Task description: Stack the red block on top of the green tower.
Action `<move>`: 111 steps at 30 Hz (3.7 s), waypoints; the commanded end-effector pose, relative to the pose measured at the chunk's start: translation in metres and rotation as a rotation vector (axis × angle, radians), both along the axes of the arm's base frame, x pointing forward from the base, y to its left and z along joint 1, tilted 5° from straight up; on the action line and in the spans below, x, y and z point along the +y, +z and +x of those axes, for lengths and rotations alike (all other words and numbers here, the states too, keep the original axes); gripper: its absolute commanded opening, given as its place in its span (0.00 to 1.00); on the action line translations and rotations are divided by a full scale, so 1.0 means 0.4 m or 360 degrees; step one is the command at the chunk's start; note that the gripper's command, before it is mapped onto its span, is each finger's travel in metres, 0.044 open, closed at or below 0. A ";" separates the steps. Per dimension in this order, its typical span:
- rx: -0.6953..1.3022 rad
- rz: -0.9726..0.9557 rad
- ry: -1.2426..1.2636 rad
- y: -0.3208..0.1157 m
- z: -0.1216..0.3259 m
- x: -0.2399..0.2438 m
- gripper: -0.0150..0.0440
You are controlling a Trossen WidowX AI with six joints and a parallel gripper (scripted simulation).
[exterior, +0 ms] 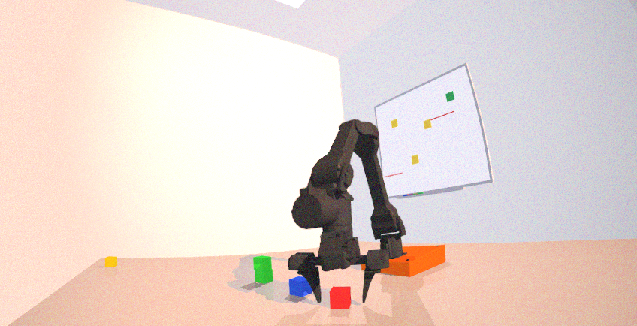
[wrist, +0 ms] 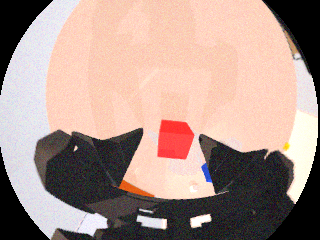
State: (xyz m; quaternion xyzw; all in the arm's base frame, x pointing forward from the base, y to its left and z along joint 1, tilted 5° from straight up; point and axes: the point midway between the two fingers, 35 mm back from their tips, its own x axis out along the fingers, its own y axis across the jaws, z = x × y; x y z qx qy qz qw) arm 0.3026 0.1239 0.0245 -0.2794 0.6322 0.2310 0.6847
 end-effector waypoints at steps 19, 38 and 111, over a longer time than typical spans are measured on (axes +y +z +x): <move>-0.0004 -0.0006 0.0005 0.018 0.000 0.000 0.29; -0.0004 -0.0005 0.0005 0.237 -0.022 0.010 0.25; -0.0012 -0.0055 0.0004 0.338 0.083 -0.694 0.25</move>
